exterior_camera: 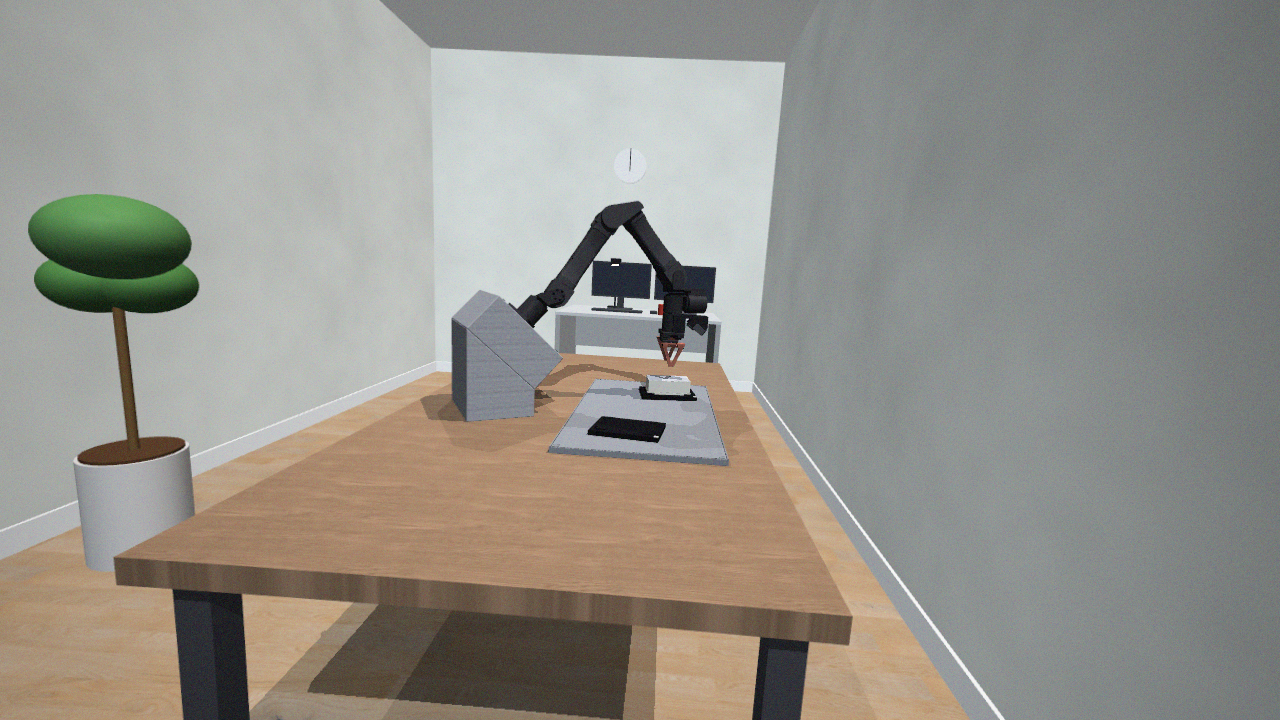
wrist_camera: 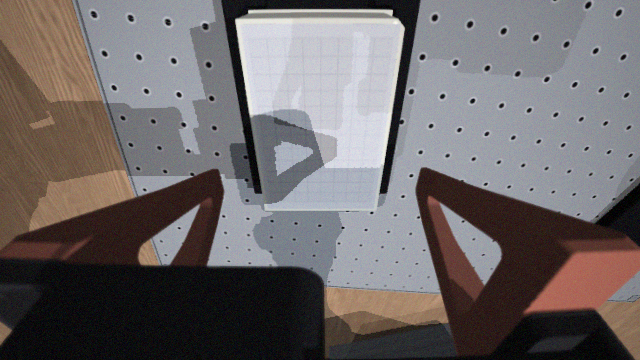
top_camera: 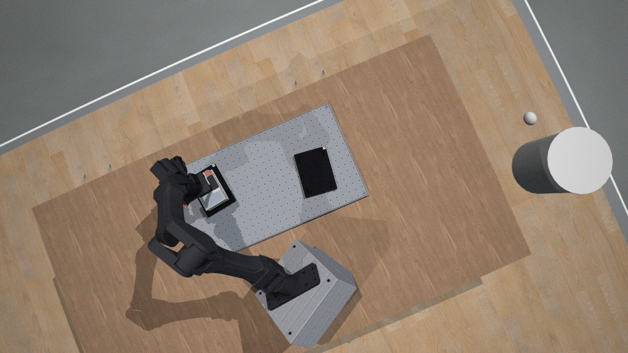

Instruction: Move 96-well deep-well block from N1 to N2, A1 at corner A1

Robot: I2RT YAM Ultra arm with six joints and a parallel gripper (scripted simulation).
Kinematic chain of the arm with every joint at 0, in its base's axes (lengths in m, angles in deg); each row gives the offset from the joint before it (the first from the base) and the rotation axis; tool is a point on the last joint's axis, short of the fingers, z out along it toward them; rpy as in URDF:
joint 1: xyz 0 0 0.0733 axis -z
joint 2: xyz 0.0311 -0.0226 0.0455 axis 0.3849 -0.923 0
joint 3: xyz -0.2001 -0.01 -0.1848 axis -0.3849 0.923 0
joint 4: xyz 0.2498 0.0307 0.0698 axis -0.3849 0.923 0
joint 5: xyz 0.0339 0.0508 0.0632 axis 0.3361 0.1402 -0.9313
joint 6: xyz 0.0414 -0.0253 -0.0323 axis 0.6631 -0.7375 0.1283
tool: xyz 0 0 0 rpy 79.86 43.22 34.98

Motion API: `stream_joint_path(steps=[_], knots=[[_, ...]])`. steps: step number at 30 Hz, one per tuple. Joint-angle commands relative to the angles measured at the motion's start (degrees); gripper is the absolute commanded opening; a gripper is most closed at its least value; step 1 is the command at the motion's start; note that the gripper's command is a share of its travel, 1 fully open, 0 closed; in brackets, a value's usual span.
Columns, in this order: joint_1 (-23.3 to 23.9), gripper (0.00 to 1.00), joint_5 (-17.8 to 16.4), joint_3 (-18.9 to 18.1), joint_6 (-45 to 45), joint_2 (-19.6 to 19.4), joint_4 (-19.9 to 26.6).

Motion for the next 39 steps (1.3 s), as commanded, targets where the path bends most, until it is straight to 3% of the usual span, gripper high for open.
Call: stream_joint_path(steps=[1, 39], knots=[[-0.1, 1.00, 0.3, 0.0, 0.2, 0.0, -0.9], [-1.4, 1.00, 1.2, 1.7, 1.2, -8.0, -10.7]])
